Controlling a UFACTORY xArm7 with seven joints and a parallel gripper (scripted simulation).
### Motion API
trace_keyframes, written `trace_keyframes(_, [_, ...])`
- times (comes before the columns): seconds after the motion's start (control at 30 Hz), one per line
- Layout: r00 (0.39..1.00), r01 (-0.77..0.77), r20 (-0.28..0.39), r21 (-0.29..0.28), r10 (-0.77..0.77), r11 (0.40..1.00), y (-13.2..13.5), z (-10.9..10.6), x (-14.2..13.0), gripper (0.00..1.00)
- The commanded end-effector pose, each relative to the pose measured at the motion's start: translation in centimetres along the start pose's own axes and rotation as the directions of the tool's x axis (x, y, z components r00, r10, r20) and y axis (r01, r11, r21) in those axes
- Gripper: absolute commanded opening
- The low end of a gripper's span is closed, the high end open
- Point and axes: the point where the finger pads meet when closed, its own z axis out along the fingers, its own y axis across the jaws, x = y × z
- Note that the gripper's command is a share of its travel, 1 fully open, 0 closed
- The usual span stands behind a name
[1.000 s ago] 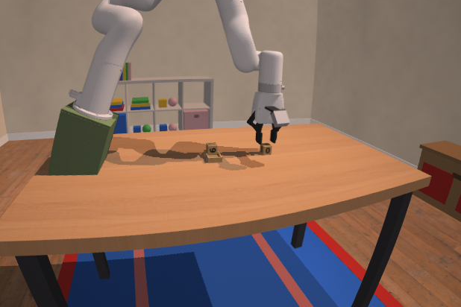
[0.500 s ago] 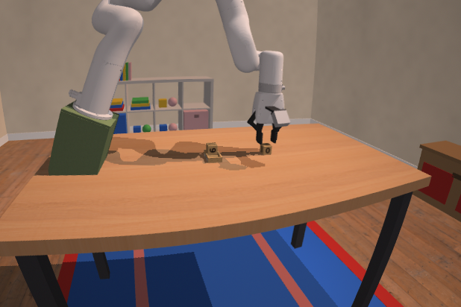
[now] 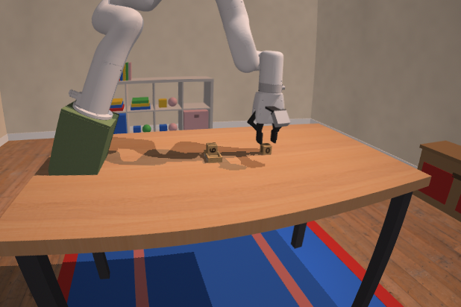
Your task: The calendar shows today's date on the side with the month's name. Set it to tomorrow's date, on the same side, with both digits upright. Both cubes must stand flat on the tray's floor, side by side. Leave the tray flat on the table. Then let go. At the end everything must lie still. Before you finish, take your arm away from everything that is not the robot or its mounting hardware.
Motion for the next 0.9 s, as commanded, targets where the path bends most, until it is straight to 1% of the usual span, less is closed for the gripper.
trace_keyframes(0.0, [1.000, 0.000, 0.000, 0.003, 0.000, 1.000, -0.15, -0.10, 0.00, 0.49])
trace_keyframes(0.87, [1.000, 0.000, 0.000, 0.003, 0.000, 1.000, -0.15, 0.12, 0.00, 0.49])
